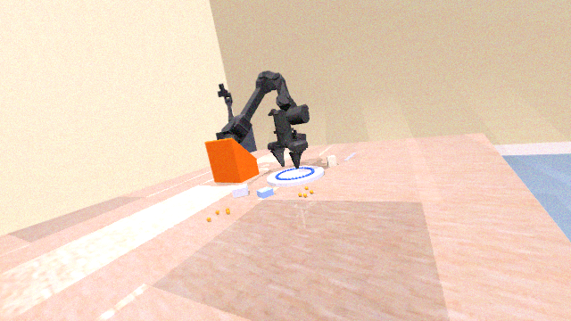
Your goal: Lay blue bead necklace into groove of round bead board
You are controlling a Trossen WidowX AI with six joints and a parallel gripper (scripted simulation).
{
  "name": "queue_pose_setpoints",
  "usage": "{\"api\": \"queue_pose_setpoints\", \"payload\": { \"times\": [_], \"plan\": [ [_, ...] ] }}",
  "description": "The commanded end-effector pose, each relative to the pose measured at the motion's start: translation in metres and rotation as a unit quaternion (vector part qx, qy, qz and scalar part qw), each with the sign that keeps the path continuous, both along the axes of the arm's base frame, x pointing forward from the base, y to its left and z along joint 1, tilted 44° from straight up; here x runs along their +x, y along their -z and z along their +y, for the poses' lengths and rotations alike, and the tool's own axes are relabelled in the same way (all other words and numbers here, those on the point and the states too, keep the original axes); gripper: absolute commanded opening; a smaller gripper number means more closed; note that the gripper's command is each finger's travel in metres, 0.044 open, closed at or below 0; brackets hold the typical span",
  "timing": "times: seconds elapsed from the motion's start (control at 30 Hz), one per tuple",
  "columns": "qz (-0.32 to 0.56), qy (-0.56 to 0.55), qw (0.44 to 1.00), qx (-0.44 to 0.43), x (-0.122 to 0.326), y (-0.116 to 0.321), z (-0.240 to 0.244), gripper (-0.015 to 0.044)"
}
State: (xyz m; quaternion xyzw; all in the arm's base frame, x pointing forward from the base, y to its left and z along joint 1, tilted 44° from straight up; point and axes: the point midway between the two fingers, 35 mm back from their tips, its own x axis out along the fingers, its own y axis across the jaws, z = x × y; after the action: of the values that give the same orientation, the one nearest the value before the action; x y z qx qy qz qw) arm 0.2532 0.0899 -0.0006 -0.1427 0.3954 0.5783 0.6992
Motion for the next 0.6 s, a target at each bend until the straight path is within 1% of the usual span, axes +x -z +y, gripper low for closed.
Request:
{"api": "queue_pose_setpoints", "payload": {
  "times": [0.0, 0.4, 0.47, 0.57],
  "plan": [
    [-0.003, -0.001, 1.000, 0.002, 0.001, -0.001, 0.000, 0.0440],
    [-0.003, -0.001, 1.000, 0.001, 0.001, -0.003, -0.002, 0.0440],
    [-0.002, -0.001, 1.000, -0.002, 0.003, -0.016, -0.017, 0.0440],
    [0.000, 0.000, 1.000, -0.002, 0.000, -0.049, -0.049, 0.0440]
  ]
}}
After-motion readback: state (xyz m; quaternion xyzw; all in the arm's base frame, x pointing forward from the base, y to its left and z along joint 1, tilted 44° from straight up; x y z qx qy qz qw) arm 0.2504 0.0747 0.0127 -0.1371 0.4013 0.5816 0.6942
